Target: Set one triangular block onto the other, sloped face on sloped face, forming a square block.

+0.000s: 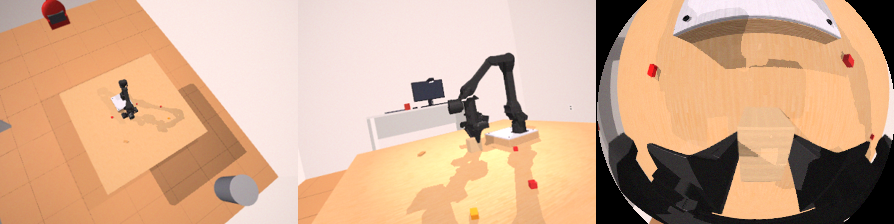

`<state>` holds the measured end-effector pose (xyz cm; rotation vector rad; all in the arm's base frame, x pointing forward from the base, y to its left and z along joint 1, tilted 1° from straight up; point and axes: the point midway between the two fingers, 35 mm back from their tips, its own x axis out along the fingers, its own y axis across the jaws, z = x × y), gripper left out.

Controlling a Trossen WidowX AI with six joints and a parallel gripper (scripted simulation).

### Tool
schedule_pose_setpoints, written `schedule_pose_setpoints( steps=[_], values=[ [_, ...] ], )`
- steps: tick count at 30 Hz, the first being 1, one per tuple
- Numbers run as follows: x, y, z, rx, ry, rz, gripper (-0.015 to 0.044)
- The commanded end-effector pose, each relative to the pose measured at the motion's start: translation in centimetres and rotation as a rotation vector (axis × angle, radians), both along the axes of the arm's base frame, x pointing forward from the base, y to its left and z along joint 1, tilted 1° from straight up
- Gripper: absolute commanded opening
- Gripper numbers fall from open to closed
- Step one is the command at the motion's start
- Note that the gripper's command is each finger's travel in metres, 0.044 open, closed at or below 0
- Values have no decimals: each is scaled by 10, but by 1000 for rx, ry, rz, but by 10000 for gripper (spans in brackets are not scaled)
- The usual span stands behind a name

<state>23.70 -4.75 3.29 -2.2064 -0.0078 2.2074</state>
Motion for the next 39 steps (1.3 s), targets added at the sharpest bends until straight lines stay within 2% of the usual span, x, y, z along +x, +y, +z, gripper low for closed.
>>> schedule_pose_setpoints(
  steps=[1,11,28,36,39],
  values=[
    [0,1,-1,5,-1,-2,0],
    [0,0,-1,5,1,-1,0],
    [0,0,0,0,1,0,440],
    [1,0,2,0,1,0,440],
    [5,-2,29,0,0,0,440]
  ],
)
